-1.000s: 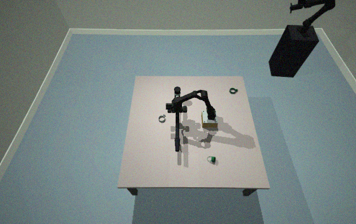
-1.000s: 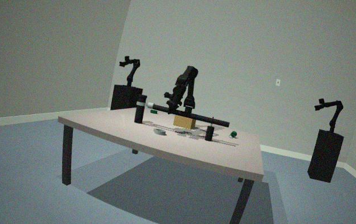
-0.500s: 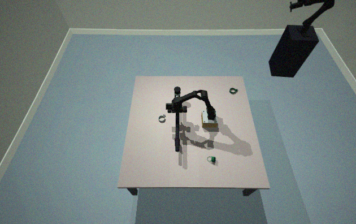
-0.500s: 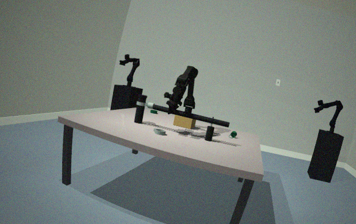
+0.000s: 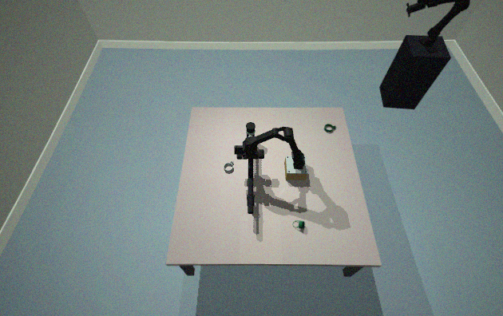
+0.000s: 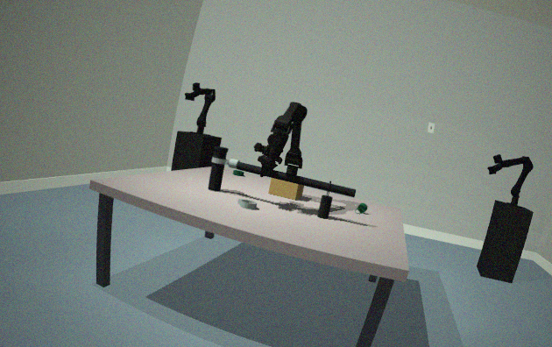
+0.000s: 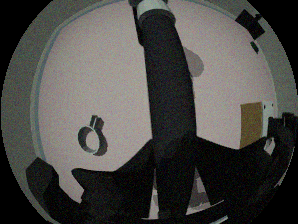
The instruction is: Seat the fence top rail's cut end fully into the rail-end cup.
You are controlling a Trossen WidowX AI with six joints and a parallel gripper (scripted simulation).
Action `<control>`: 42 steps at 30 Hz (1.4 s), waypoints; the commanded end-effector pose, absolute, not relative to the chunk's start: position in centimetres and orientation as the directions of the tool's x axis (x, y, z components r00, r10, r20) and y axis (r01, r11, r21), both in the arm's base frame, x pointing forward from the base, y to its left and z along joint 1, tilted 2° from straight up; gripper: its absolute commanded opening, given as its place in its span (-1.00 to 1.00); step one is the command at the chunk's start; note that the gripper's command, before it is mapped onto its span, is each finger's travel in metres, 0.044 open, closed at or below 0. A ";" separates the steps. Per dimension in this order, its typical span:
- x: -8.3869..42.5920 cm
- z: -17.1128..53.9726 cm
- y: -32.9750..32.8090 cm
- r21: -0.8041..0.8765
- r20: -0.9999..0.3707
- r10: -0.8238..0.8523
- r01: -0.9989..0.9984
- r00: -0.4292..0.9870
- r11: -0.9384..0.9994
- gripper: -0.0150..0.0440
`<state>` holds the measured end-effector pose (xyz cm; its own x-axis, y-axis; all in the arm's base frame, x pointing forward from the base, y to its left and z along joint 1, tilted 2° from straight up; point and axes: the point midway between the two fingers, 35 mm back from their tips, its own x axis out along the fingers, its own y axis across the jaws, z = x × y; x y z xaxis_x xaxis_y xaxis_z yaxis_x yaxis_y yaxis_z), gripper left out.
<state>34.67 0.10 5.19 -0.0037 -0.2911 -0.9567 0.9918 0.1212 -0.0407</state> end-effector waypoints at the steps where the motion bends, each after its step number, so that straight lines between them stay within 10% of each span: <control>1: 34.8 5.4 -0.5 -0.039 -0.953 -0.304 0.992 0.000 0.122 -0.49; 42: 34.8 5.3 -0.5 -0.042 -0.959 -0.283 0.992 -0.005 0.123 -0.49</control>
<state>34.66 0.03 5.11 -0.0077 -0.2754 -0.9613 0.9915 0.1225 -0.0430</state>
